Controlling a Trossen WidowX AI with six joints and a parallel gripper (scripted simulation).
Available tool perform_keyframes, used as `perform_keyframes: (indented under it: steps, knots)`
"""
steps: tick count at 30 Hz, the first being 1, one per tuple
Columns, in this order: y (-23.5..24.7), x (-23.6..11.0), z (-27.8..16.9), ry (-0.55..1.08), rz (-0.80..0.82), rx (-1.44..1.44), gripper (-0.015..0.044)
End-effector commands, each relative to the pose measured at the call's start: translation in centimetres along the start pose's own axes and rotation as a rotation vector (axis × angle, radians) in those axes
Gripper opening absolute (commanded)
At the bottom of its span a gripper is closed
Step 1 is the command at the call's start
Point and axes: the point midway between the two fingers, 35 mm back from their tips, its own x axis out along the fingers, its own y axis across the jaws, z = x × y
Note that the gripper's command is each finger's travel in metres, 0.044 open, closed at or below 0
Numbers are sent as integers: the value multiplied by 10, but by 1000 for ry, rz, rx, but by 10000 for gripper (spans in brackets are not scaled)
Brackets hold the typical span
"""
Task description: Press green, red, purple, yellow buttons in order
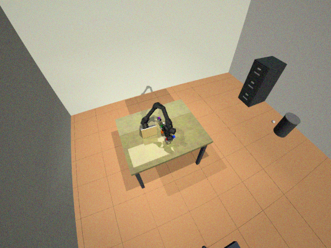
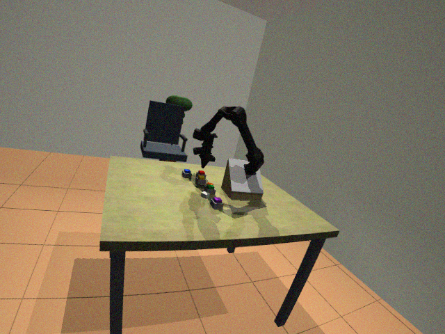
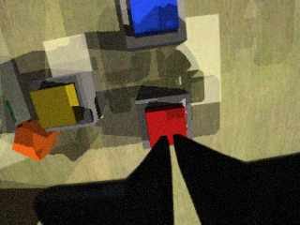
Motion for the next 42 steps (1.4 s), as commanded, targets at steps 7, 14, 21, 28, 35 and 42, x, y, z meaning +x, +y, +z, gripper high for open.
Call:
perform_keyframes:
  steps: [7, 14, 21, 28, 35, 42]
  knots:
    - [-1, -65, -1, 1, -6, -3, 20]
    - [32, -74, 28, 7, -42, 9, 20]
    - [139, -81, 80, -3, -92, 19, 20]
    - [255, -74, 87, -18, -75, 11, 20]
    - [364, -67, 49, -5, 3, -1, 20]
    - [376, -66, 41, 0, 16, -2, 20]
